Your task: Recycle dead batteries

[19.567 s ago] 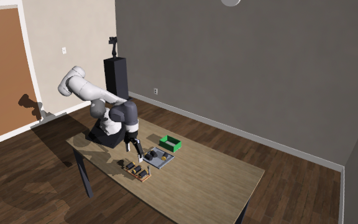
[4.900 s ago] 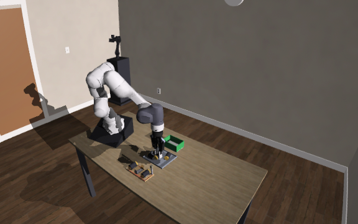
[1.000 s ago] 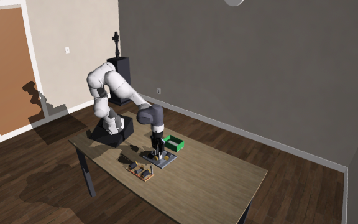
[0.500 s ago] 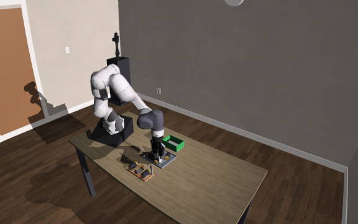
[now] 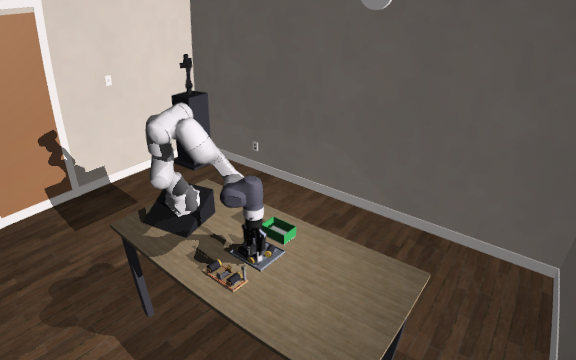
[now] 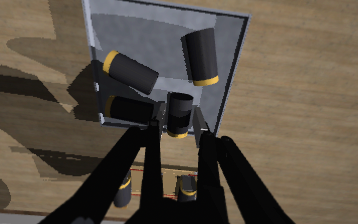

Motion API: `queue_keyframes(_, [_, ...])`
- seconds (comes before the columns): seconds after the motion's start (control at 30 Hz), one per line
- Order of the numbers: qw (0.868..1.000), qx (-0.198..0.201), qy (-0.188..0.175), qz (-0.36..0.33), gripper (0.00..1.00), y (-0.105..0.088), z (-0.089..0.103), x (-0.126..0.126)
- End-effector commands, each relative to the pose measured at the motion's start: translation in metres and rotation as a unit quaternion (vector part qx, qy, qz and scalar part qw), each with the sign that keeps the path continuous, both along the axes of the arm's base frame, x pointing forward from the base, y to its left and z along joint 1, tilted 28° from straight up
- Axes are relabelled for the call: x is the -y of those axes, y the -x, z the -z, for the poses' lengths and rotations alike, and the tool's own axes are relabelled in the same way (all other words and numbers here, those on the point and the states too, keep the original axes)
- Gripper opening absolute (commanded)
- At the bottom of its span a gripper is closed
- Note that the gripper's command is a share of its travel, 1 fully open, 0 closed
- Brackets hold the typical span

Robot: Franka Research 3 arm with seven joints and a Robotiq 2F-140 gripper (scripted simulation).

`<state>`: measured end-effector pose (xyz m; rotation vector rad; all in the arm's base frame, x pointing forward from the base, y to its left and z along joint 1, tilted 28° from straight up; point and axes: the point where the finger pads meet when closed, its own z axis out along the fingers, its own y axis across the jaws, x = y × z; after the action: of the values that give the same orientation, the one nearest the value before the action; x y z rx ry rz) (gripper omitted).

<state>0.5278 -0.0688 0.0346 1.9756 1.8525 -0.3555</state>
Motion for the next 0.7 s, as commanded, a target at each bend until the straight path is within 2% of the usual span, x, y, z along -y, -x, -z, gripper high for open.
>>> queue_keyframes(0.0, [1.000,0.001,-0.001,-0.003,0.29,-0.002,0.000,-0.001])
queue_keyframes(0.47, [1.000,0.001,-0.001,-0.003,0.29,-0.002,0.000,-0.001])
queue_keyframes(0.67, [1.000,0.001,-0.001,-0.003,0.29,-0.001,-0.010,-0.006])
